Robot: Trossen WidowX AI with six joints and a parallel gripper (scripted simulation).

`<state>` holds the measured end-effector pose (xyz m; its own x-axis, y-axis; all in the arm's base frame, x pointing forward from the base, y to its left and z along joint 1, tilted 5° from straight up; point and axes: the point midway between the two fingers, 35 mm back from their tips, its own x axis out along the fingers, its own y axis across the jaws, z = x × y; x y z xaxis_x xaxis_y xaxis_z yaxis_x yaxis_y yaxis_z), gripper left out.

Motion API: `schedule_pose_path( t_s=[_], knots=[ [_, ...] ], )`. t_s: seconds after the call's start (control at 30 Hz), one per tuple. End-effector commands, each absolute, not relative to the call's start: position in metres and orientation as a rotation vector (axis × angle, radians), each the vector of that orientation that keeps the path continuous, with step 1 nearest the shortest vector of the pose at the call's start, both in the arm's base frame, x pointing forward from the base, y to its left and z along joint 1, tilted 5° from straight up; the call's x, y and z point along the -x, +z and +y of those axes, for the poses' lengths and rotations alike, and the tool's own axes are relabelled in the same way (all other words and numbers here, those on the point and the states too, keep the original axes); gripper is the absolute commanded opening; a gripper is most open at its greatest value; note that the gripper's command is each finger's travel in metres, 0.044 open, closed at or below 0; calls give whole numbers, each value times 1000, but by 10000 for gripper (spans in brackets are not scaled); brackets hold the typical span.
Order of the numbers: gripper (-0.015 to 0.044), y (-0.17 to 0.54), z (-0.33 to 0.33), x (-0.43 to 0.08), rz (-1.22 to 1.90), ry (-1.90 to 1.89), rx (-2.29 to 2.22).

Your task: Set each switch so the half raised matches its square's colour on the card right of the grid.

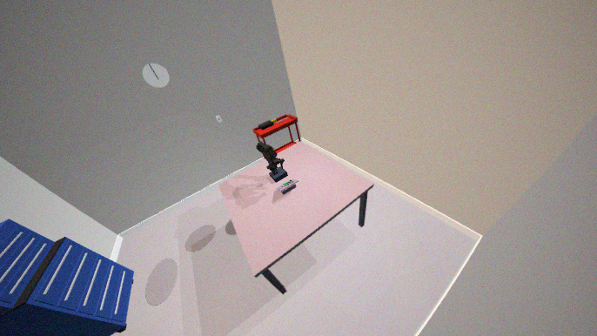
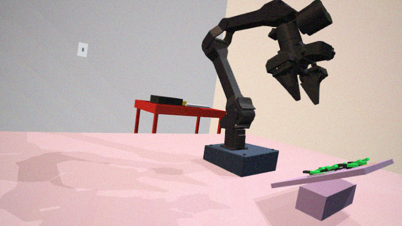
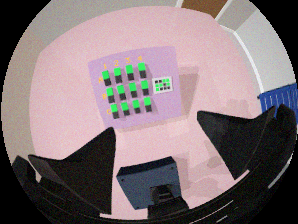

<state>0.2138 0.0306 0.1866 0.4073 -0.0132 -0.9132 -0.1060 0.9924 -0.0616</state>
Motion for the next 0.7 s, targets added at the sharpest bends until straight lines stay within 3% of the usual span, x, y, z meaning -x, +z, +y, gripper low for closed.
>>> schedule_pose_path(
  t_s=[0.0,0.27,0.47,0.67],
  knots=[
    [374,186,32,-216,1150,59,116],
    [164,135,104,-284,1115,87,115],
    [6,119,112,-293,1119,89,115],
    [0,98,112,-304,1136,89,116]
  ],
)
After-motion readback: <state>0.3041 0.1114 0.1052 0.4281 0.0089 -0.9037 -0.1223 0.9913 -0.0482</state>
